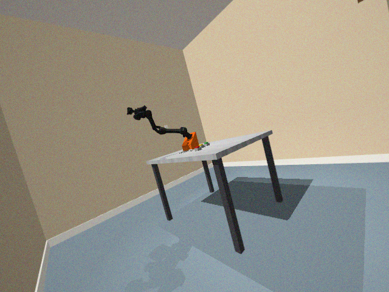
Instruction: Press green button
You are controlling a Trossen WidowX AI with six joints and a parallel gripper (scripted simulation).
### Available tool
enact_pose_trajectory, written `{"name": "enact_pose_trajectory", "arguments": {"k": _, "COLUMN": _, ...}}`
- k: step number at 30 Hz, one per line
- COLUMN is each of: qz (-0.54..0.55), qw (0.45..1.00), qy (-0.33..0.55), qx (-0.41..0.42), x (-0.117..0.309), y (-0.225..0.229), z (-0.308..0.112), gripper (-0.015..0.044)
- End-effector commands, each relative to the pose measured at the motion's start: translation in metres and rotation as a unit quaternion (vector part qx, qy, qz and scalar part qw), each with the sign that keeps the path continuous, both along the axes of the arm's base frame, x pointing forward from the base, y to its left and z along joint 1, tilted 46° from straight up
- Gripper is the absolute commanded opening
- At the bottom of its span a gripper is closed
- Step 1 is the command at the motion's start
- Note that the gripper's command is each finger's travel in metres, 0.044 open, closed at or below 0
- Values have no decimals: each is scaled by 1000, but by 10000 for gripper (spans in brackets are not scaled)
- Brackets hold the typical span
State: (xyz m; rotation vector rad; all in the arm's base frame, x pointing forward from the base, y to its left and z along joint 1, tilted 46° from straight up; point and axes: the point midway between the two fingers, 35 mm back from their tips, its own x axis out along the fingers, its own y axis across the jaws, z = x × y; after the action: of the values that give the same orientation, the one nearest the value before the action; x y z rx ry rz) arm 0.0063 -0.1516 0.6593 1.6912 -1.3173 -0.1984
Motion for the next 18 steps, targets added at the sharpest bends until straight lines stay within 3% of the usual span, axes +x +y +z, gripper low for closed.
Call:
{"name": "enact_pose_trajectory", "arguments": {"k": 1, "qz": 14, "qw": 995, "qy": 80, "qx": -61, "x": 65, "y": 36, "z": 0, "gripper": 400}}
{"name": "enact_pose_trajectory", "arguments": {"k": 9, "qz": 46, "qw": 955, "qy": 233, "qx": -175, "x": 181, "y": 106, "z": -30, "gripper": 400}}
{"name": "enact_pose_trajectory", "arguments": {"k": 18, "qz": 95, "qw": 864, "qy": 397, "qx": -294, "x": 292, "y": 185, "z": -111, "gripper": 400}}
